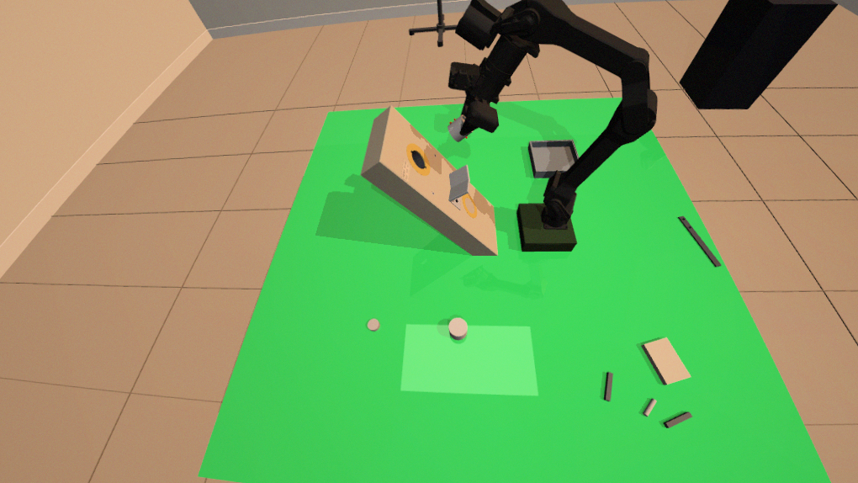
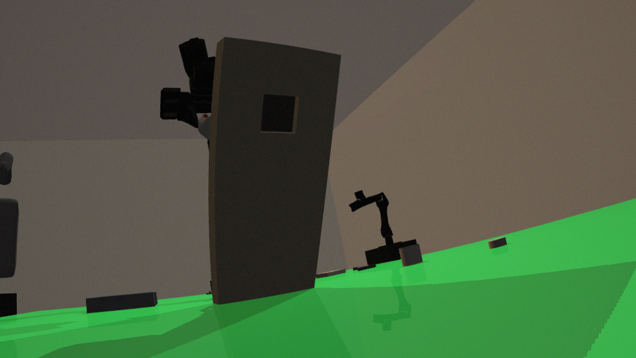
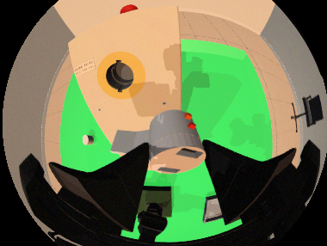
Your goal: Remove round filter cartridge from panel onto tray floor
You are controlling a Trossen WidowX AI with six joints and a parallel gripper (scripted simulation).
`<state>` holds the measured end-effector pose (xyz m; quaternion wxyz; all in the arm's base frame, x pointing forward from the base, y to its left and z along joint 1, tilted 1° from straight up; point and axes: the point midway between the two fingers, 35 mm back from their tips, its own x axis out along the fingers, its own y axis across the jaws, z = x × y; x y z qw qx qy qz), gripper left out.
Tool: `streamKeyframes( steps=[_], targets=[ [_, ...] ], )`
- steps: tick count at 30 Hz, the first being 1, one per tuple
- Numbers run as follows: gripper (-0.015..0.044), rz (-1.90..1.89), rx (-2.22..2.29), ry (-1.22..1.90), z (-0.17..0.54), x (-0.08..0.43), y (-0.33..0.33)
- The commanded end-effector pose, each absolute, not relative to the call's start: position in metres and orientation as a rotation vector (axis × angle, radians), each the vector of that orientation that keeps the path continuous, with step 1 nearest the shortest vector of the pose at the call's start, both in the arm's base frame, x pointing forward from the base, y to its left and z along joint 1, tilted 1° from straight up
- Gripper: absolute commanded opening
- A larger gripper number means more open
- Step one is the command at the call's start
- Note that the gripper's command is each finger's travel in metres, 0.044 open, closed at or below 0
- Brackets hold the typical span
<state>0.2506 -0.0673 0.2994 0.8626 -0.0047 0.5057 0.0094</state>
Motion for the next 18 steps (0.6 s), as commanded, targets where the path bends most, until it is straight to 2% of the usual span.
streamKeyframes(
  steps=[1, 6, 18],
  targets=[
    [0.0000, 0.021, -0.017, 1.042, 0.302, 0.251, -0.081],
    [0.0000, 0.001, 0.000, 1.056, 0.297, 0.249, -0.085],
    [0.0000, -0.304, 0.172, 1.045, 0.284, 0.223, -0.143]
  ],
)
